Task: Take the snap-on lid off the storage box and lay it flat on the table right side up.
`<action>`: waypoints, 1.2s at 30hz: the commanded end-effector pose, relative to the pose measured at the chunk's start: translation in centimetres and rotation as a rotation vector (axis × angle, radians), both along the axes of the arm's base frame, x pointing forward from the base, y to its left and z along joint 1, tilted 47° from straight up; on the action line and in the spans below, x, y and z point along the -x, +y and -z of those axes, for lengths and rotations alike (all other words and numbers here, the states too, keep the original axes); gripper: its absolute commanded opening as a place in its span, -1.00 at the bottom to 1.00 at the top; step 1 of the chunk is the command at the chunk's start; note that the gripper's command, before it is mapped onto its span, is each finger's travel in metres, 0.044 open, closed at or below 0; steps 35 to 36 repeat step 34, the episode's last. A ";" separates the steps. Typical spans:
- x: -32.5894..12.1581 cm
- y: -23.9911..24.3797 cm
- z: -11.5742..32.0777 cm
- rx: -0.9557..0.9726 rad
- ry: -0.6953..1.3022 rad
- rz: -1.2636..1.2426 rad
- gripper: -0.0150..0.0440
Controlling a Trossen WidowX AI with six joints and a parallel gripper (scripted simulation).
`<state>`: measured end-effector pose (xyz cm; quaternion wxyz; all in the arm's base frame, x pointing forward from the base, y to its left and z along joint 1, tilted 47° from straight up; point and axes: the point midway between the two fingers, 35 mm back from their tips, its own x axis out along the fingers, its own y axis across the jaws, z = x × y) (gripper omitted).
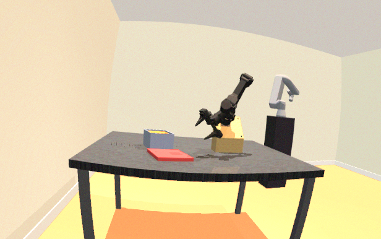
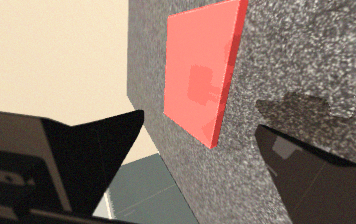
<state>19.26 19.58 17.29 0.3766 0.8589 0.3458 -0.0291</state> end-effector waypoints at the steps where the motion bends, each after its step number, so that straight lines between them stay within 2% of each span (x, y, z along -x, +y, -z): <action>1: 0.2 -0.5 -0.6 -0.001 -0.004 -0.003 1.00; 36: 0.3 -0.6 -0.5 -0.001 -0.004 -0.003 1.00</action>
